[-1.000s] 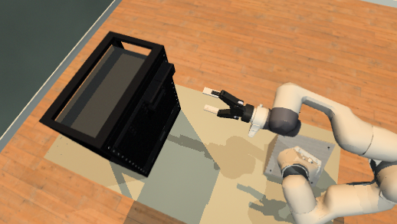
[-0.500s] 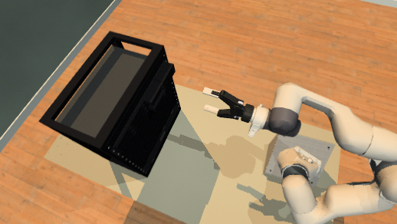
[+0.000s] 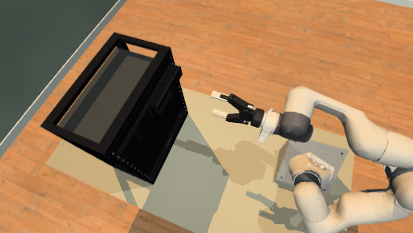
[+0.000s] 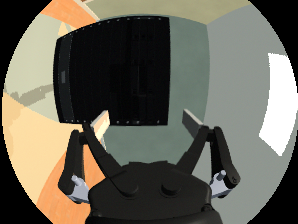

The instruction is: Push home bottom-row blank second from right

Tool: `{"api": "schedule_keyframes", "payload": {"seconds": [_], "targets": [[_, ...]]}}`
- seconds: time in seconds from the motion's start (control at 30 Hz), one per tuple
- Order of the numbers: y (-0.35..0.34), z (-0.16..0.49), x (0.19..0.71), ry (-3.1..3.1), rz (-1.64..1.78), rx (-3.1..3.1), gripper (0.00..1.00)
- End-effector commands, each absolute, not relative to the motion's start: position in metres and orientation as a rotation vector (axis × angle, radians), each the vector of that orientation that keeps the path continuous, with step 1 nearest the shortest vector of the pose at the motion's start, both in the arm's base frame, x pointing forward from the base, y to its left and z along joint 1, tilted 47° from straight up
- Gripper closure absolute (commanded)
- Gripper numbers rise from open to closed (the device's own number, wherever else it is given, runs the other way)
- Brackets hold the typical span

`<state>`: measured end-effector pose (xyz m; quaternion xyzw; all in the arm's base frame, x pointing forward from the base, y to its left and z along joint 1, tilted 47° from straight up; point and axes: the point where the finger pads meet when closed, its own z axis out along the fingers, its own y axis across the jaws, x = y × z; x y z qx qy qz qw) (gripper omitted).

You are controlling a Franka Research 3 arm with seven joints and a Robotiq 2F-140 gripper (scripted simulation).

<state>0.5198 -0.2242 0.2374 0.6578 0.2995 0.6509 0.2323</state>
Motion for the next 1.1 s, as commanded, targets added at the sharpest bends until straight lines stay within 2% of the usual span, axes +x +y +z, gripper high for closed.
{"api": "schedule_keyframes", "payload": {"seconds": [0.0, 1.07], "targets": [[-0.223, 0.236, 0.520, 0.818, 1.794, 1.816, 0.00], [-0.227, 0.229, 0.537, 0.818, 1.794, 1.816, 0.00]]}}
